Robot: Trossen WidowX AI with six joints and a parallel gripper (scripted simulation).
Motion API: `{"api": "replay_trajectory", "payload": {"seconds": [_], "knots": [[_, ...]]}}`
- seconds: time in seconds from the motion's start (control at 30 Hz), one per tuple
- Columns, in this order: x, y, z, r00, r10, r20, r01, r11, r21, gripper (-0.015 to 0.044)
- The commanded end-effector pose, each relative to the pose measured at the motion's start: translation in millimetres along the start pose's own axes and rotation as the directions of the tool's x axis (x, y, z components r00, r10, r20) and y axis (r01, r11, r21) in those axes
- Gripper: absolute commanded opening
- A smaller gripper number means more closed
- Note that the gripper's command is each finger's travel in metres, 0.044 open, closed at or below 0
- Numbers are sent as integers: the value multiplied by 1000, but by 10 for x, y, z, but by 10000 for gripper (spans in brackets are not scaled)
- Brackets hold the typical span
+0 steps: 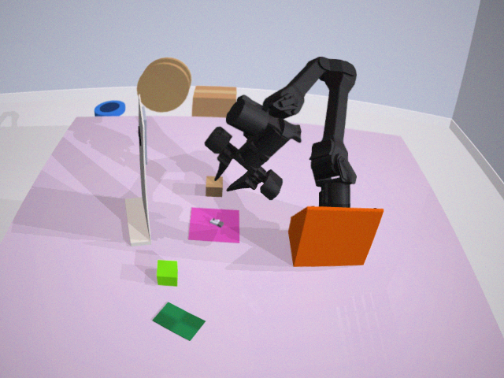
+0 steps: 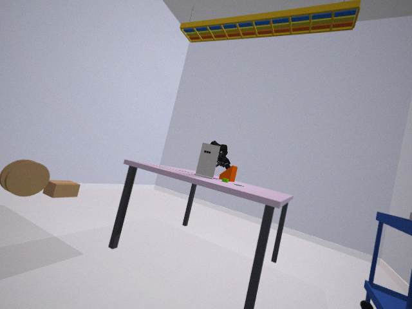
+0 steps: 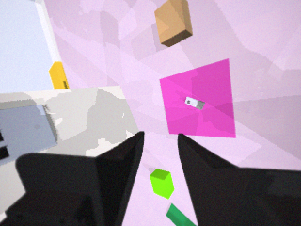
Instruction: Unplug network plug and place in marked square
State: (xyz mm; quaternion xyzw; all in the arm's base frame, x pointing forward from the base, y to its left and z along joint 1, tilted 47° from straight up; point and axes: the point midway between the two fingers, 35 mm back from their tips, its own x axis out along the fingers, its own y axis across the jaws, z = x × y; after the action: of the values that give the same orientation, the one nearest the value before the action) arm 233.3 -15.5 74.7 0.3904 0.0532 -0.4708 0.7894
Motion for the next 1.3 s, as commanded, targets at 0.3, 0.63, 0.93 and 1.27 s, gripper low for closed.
{"api": "replay_trajectory", "payload": {"seconds": [0.3,0.63,0.93,1.27], "knots": [[-267,207,-43,1000,-7,-13,7,1000,5,156],[-499,354,-30,1000,-5,-9,5,1000,5,156],[-727,487,12,1000,6,2,-6,1000,6,156],[-846,554,42,1000,15,9,-15,1000,6,235]]}}
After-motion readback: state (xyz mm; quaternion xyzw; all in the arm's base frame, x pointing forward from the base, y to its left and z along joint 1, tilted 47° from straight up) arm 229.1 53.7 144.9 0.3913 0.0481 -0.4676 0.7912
